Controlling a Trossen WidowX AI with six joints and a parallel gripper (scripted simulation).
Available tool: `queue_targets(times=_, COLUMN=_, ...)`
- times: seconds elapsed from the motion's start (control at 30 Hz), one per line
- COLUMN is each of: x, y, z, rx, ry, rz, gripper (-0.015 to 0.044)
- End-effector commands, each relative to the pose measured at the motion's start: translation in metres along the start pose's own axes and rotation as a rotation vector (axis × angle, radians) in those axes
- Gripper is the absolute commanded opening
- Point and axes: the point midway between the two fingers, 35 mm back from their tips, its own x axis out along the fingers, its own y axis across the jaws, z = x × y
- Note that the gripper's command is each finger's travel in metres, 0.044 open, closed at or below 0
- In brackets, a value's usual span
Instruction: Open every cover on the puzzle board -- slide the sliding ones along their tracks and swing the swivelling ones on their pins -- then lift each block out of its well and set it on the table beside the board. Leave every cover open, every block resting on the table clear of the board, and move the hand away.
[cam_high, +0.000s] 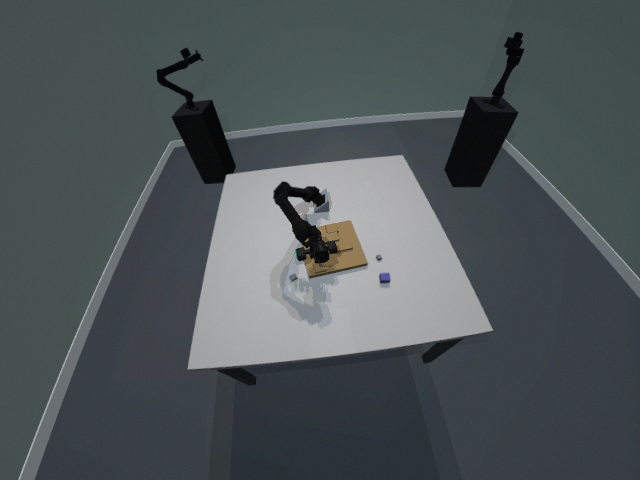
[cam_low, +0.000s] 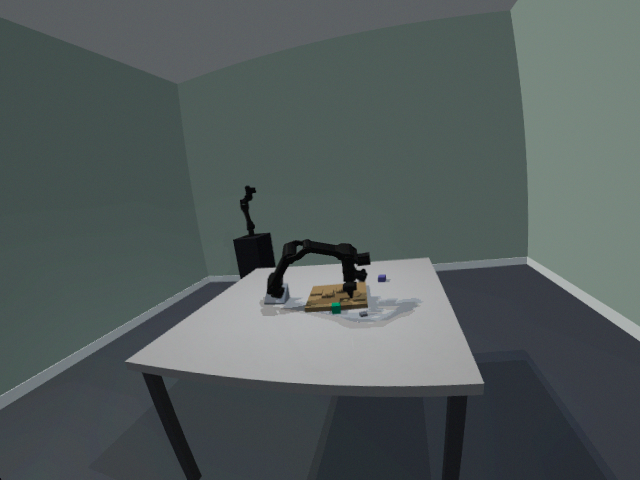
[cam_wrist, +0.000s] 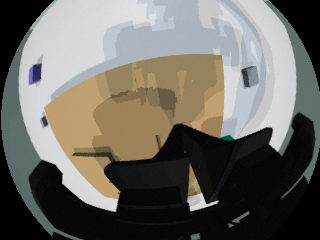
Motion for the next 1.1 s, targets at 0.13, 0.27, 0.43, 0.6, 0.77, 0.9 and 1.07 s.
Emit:
queue_targets(times=0.13, x=-0.01, y=0.001, z=0.005, rx=0.005, ry=-0.003, rz=0.0, gripper=0.0)
queue_targets(times=0.27, x=-0.015, y=0.001, z=0.006, rx=0.005, ry=-0.003, rz=0.0, gripper=0.0)
queue_targets(times=0.43, x=-0.022, y=0.001, z=0.007, rx=0.005, ry=-0.003, rz=0.0, gripper=0.0)
queue_targets(times=0.6, x=-0.028, y=0.002, z=0.007, rx=0.005, ry=-0.003, rz=0.001, gripper=0.0)
queue_targets(times=0.77, x=-0.035, y=0.002, z=0.008, rx=0.005, ry=-0.003, rz=0.001, gripper=0.0)
queue_targets(times=0.9, x=-0.04, y=0.002, z=0.008, rx=0.005, ry=-0.003, rz=0.001, gripper=0.0)
queue_targets(times=1.07, x=-0.043, y=0.008, z=-0.004, rx=-0.108, ry=-0.007, rz=0.001, gripper=0.0)
